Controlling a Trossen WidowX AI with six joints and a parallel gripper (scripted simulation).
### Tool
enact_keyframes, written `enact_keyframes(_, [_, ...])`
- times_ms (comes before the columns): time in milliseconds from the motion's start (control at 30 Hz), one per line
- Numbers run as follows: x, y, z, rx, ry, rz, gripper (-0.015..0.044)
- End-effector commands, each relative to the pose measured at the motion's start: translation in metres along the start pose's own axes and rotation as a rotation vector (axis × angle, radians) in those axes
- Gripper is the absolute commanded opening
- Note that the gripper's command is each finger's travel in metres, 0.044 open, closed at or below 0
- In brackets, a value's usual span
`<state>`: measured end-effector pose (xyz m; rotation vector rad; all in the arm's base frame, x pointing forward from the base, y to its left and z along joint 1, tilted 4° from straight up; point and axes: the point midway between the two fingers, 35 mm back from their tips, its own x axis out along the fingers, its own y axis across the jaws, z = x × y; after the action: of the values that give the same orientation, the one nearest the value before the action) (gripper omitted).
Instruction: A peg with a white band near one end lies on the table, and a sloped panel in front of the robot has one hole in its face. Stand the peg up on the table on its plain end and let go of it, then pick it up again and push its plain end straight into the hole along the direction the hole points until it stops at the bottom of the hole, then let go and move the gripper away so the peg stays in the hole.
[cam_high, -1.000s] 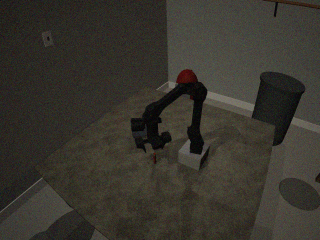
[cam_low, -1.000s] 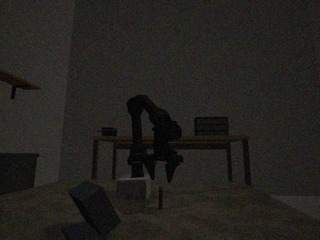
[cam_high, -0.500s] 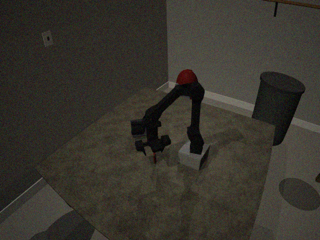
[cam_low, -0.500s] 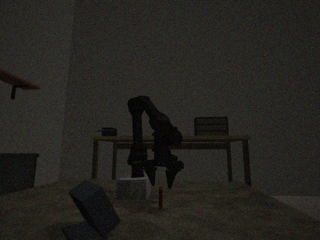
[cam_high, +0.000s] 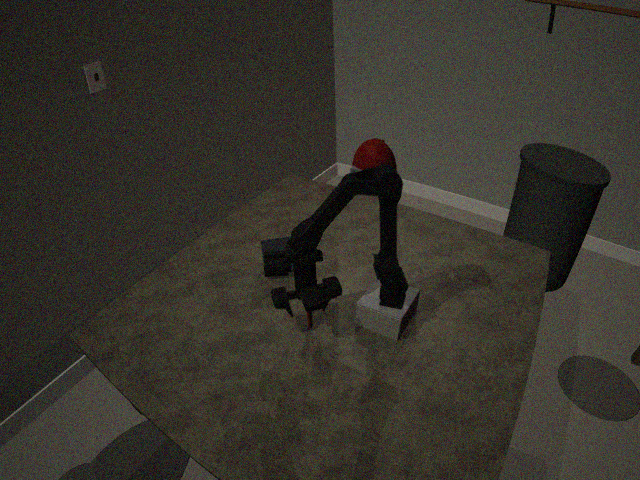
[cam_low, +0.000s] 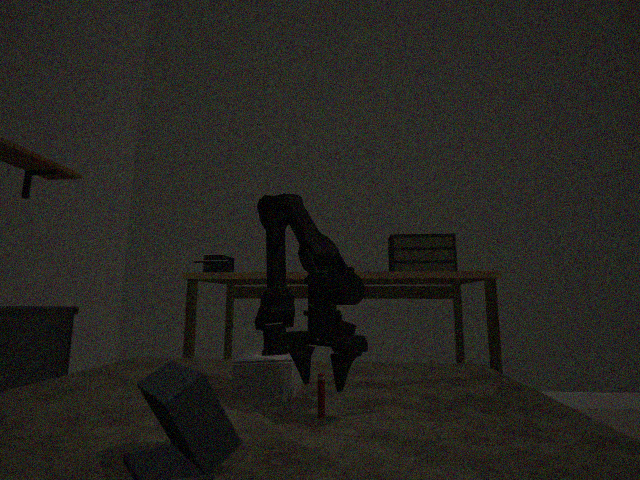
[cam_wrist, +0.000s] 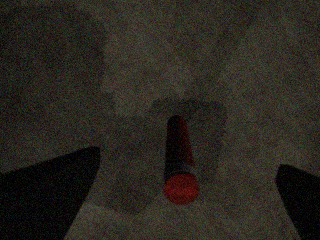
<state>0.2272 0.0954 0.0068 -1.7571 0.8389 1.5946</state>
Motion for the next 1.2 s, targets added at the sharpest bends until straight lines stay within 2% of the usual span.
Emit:
enact_keyframes(0, [0.008,0.003,0.001,-0.004,-0.006,0.012,0.044])
enact_keyframes(333, [0.018,0.004,0.002,-0.004,-0.006,0.012,0.044])
enact_keyframes(800, [0.015,0.002,0.0,0.0,-0.001,0.004,0.0072])
enact_keyframes(1167, [0.013,0.002,0.0,0.0,-0.001,0.004,0.0])
